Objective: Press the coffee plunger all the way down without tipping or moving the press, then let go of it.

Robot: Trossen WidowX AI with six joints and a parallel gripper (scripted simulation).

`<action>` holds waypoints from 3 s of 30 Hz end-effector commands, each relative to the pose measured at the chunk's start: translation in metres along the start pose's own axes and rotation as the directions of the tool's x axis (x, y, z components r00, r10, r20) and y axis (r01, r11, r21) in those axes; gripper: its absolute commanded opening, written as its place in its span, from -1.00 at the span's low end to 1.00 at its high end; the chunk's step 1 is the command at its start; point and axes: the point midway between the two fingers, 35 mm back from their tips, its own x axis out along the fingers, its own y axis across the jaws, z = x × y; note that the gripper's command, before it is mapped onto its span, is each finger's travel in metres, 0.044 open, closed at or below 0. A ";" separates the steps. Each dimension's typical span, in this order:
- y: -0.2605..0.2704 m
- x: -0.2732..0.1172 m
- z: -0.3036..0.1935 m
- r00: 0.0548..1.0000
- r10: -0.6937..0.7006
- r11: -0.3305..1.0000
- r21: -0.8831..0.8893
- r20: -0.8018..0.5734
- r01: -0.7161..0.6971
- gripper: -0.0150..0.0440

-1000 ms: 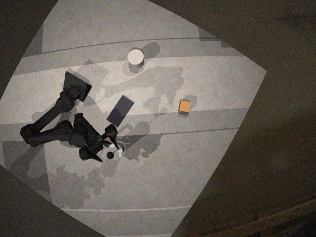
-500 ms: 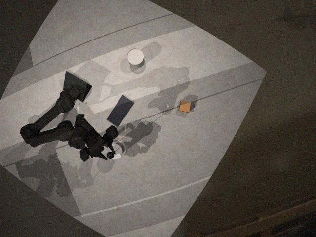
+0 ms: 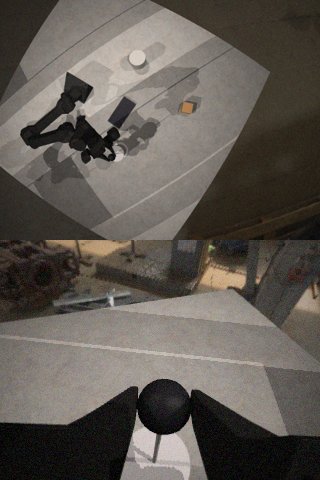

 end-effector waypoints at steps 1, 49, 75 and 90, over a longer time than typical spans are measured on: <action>0.001 0.004 -0.005 1.000 0.003 1.000 0.001 -0.003 -0.003 -0.06; 0.005 0.048 -0.069 1.000 0.002 1.000 0.003 -0.002 -0.002 -0.06; 0.006 0.058 -0.071 1.000 -0.001 1.000 0.002 0.002 0.001 -0.06; 0.008 0.058 -0.070 1.000 -0.001 1.000 0.002 0.002 0.001 -0.06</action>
